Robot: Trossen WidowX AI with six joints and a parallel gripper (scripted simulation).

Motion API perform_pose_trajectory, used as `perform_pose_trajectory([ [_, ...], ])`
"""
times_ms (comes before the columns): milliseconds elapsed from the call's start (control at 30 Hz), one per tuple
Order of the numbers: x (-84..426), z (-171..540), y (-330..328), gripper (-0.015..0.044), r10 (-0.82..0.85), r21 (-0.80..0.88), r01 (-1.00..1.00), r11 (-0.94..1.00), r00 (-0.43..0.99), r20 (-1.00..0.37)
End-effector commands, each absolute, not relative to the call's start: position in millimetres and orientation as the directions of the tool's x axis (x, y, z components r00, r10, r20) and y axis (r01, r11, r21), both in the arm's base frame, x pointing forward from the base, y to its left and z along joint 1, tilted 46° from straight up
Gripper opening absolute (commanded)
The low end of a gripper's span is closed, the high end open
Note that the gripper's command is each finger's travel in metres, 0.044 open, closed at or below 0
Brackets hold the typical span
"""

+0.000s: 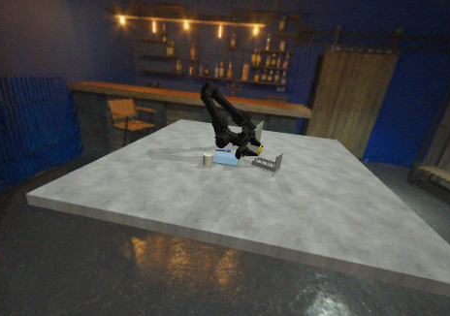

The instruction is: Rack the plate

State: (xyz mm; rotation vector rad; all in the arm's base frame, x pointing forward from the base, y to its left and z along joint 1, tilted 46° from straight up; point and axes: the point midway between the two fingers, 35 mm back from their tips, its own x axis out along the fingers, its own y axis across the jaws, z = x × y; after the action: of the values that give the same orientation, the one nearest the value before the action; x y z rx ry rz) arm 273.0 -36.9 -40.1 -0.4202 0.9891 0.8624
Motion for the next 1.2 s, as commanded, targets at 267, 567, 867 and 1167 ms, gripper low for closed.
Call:
perform_pose_trajectory([
  [267, 267, -32, -46, 0.0, 0.492, -0.201, -0.867, 0.455, 0.433, -0.755],
  [567, 265, -29, -49, 0.0, 0.5, -0.294, -0.864, 0.408, 0.481, -0.72],
  [867, 274, -36, -43, 0.0, 0.495, -0.291, -0.864, 0.412, 0.48, -0.725],
  [1167, 282, -44, -37, 0.0, 0.496, -0.296, -0.864, 0.408, 0.482, -0.722],
])
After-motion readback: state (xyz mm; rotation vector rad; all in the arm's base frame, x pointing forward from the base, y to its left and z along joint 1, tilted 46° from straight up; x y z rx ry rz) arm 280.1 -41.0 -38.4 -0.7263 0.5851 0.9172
